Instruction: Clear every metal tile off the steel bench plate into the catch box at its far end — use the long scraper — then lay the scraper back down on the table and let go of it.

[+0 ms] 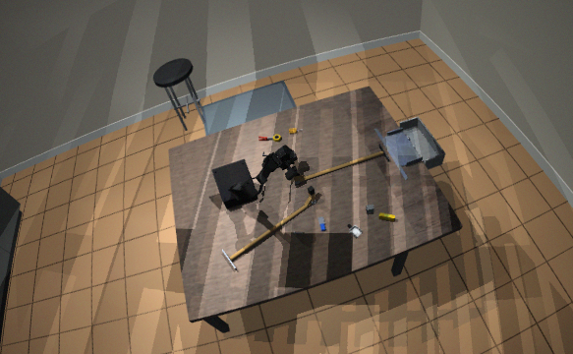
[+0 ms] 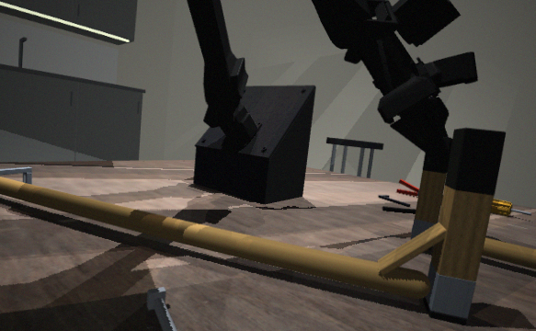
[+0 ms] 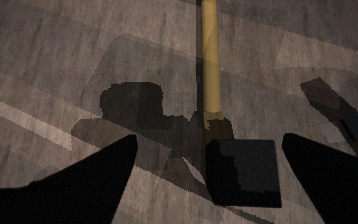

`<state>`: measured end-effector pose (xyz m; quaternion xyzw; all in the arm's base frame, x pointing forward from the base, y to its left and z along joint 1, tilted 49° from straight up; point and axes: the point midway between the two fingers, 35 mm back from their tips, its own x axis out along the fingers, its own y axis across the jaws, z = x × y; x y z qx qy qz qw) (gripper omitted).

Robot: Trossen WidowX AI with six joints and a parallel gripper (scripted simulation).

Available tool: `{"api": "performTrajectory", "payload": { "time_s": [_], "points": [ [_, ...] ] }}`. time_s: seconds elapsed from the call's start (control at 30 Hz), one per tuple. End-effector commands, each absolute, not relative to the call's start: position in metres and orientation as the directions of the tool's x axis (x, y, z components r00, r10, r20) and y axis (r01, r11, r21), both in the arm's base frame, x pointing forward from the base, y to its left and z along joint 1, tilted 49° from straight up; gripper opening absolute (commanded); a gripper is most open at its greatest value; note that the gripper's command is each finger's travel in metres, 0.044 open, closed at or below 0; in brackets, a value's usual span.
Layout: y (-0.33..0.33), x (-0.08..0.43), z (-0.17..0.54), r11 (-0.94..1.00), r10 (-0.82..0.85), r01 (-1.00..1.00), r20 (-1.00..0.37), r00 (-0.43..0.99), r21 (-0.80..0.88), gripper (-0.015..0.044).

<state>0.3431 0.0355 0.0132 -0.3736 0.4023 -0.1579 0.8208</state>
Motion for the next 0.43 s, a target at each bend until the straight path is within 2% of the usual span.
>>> {"api": "performTrajectory", "payload": {
  "time_s": [0.0, 0.4],
  "points": [
    [0.045, 0.343, 0.023, 0.678, -0.559, -0.027, -0.539, 0.629, -0.735, 0.044],
    [0.07, 0.332, 0.041, 0.681, -0.559, -0.03, -0.547, 0.623, -0.731, 0.044]
  ]
}}
